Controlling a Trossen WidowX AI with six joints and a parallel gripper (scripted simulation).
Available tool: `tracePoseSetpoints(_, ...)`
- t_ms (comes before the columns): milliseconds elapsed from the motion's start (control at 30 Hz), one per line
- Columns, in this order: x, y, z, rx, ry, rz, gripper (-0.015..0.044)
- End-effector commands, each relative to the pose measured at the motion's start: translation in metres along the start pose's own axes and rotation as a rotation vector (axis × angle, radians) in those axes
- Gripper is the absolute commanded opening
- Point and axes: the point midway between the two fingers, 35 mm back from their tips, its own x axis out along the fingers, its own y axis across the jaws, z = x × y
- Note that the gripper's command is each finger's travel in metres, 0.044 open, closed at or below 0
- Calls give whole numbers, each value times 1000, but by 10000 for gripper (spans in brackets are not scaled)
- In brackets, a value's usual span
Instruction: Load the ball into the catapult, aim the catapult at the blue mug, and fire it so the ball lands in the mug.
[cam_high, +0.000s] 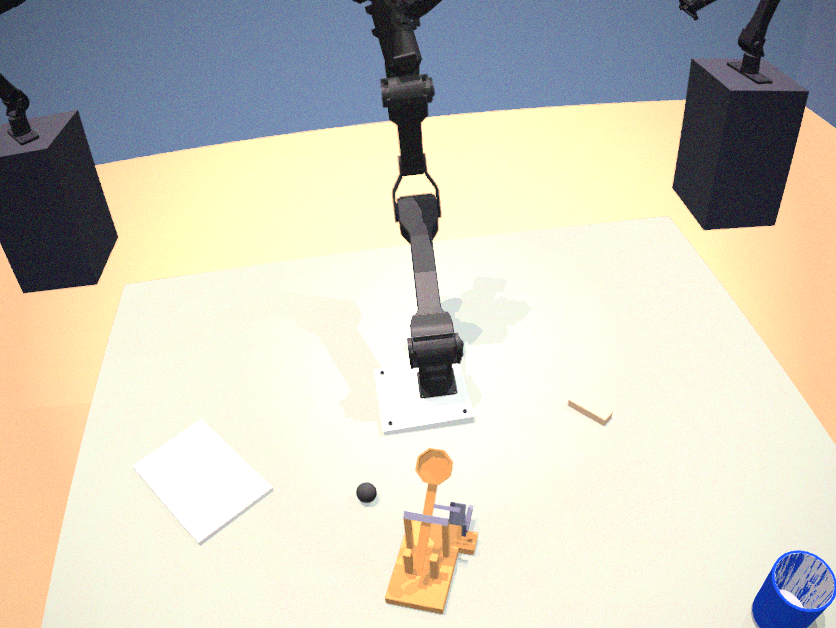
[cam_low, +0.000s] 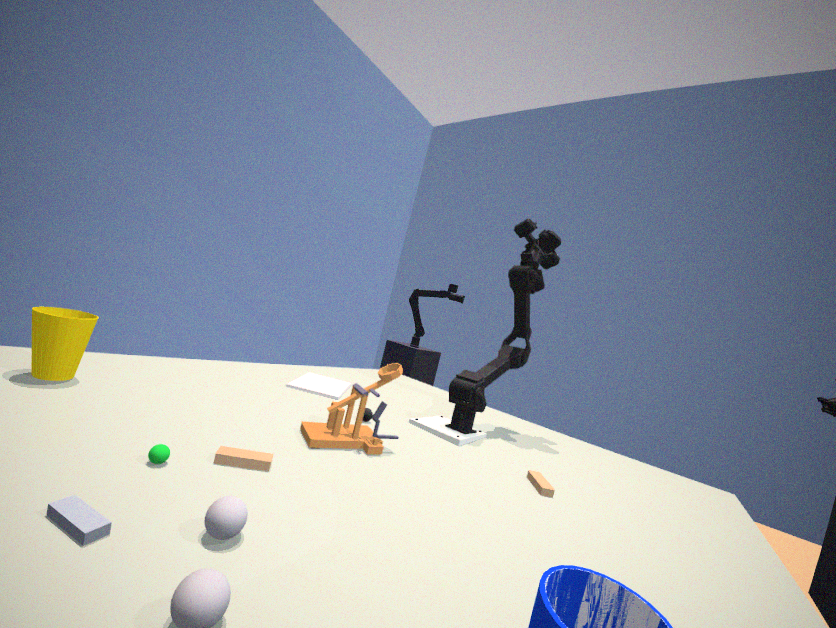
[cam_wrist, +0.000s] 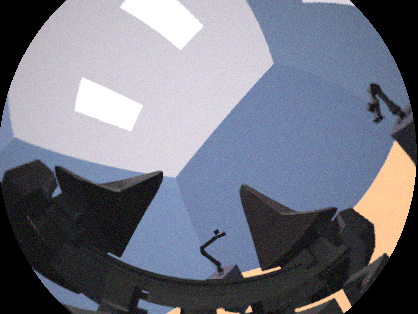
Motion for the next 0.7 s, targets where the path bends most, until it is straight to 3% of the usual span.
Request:
tracePoseSetpoints(0, 0, 2, 1, 2, -2, 4, 426)
tracePoseSetpoints(333, -17, 92, 42, 109, -105, 262, 440)
tracePoseSetpoints(667, -58, 184, 77, 236, -159, 555, 440)
